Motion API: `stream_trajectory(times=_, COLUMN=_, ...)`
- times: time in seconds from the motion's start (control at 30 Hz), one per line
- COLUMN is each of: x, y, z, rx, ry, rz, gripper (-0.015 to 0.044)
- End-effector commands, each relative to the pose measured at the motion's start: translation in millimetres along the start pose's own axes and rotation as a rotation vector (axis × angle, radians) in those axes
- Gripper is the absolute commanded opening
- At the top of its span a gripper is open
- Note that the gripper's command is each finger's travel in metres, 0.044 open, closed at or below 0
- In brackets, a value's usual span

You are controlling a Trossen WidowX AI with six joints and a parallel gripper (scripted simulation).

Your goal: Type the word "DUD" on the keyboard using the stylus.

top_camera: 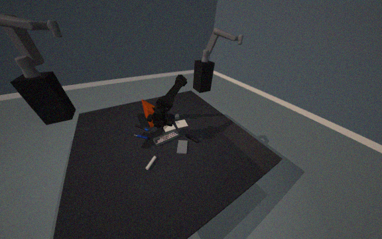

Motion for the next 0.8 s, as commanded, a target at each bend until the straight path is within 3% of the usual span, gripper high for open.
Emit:
stream_trajectory(times=0.0, x=-29, y=-38, z=14, rx=0.115, ry=-0.062, rz=0.550, gripper=0.0150)
stream_trajectory(times=0.37, x=-64, y=-117, z=44, rx=0.259, ry=-0.318, rz=1.603, gripper=0.0150)
stream_trajectory(times=0.77, x=-68, y=-122, z=46, rx=0.263, ry=-0.341, rz=1.668, gripper=0.0150)
Point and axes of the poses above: the point midway between the two fingers, 35 mm back from their tips, its own z axis out along the fingers, its own y axis across the jaws, x = y × z, the point moved 2 cm from there along -z, back along the fingers, and after that the axes turned 15 degrees about z, right-handed, at the moved point
